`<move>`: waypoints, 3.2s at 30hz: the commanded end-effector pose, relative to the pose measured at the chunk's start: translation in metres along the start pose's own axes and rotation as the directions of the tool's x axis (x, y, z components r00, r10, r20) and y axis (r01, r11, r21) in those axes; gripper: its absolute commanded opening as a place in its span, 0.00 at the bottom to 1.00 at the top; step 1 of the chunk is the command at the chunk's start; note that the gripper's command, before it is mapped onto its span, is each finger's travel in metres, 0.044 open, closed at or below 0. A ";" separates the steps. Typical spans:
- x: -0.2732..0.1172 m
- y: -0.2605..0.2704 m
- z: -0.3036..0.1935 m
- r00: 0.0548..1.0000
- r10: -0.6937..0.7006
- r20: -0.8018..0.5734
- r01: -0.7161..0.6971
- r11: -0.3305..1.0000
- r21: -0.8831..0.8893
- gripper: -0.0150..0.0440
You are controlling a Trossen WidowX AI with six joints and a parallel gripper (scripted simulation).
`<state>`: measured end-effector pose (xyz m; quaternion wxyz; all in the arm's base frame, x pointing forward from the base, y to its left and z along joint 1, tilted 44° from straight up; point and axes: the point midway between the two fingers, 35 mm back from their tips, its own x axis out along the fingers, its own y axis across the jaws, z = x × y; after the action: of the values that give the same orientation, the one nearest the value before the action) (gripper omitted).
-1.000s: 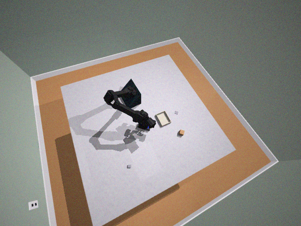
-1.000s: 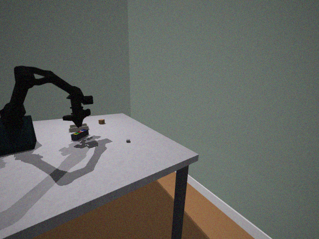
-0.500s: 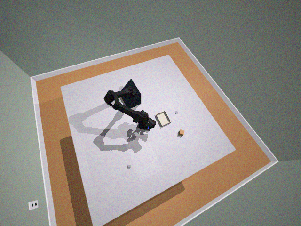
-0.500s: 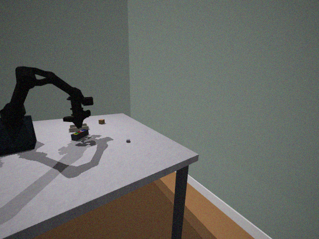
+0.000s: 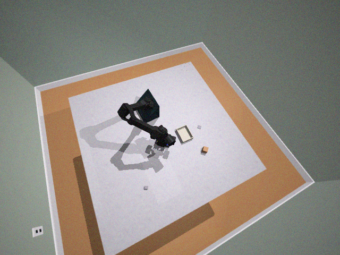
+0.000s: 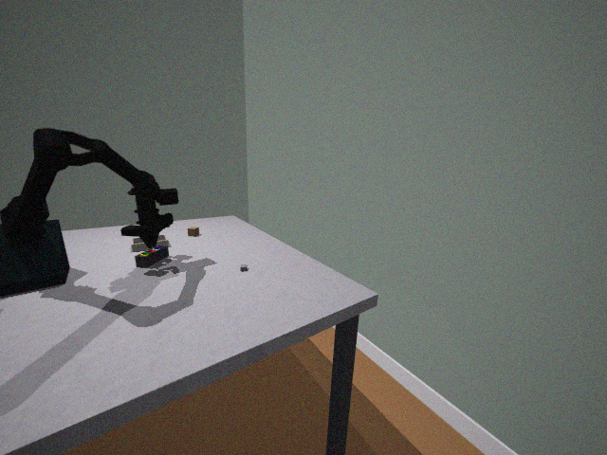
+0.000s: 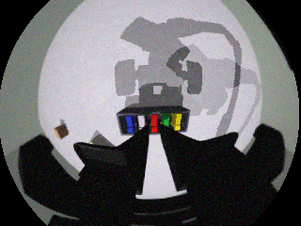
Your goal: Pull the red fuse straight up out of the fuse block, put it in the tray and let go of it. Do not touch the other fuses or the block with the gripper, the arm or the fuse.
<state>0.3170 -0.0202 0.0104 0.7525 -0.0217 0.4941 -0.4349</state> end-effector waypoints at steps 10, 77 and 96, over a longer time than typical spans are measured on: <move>0.009 -0.001 -0.001 1.000 -0.005 0.001 0.005 1.000 -0.005 0.38; 0.000 0.000 -0.001 1.000 -0.003 -0.001 0.003 1.000 -0.003 0.25; -0.009 0.000 -0.001 1.000 -0.004 -0.001 0.004 1.000 -0.004 0.25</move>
<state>0.3154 -0.0153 0.0153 0.7516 -0.0262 0.4950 -0.4352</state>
